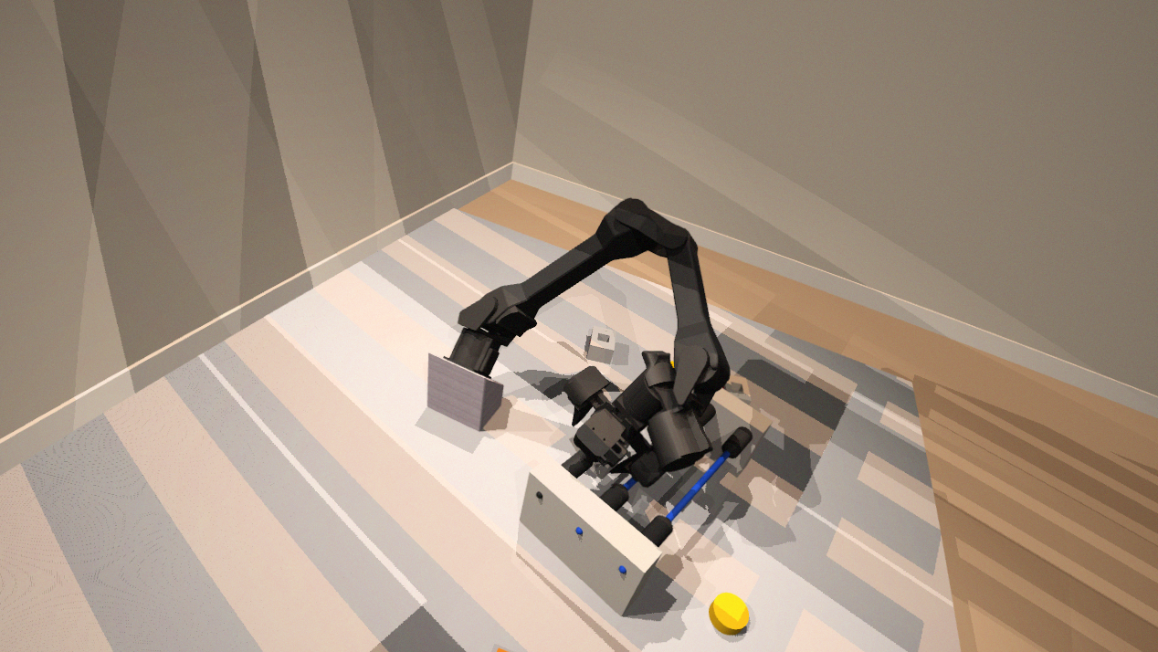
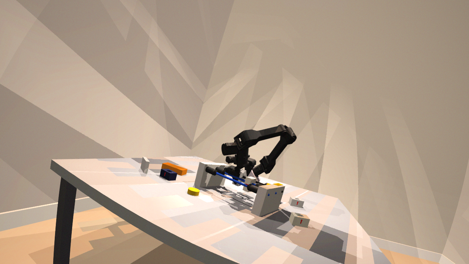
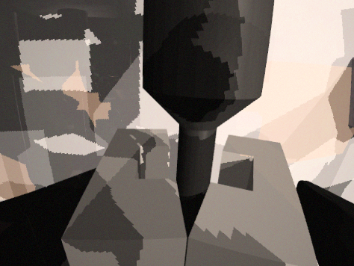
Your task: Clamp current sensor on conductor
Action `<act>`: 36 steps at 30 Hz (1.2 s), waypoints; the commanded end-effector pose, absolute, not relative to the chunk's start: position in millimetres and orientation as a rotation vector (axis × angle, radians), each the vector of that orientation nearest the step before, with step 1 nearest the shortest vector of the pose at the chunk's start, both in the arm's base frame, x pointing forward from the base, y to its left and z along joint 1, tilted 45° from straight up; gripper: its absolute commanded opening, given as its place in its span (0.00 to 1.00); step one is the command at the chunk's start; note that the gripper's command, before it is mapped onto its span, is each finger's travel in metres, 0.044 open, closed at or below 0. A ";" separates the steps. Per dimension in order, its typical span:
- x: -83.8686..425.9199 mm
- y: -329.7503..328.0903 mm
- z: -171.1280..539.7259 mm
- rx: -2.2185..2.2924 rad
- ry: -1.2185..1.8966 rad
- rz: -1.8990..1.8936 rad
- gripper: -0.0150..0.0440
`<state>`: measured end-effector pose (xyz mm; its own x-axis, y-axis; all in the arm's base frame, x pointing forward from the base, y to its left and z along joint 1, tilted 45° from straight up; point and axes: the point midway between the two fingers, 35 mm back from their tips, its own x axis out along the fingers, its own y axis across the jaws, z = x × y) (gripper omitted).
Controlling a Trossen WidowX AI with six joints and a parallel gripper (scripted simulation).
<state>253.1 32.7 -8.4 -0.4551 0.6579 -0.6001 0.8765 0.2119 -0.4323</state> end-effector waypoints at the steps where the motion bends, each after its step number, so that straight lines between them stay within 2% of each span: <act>1: 246.1 33.3 -9.0 1.410 2.236 -1.102 1.00; 36: 238.8 25.1 1.2 1.409 2.236 -1.103 1.00</act>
<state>243.8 30.9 -4.7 -0.4752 0.6541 -0.5885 0.8666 0.2322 -0.4416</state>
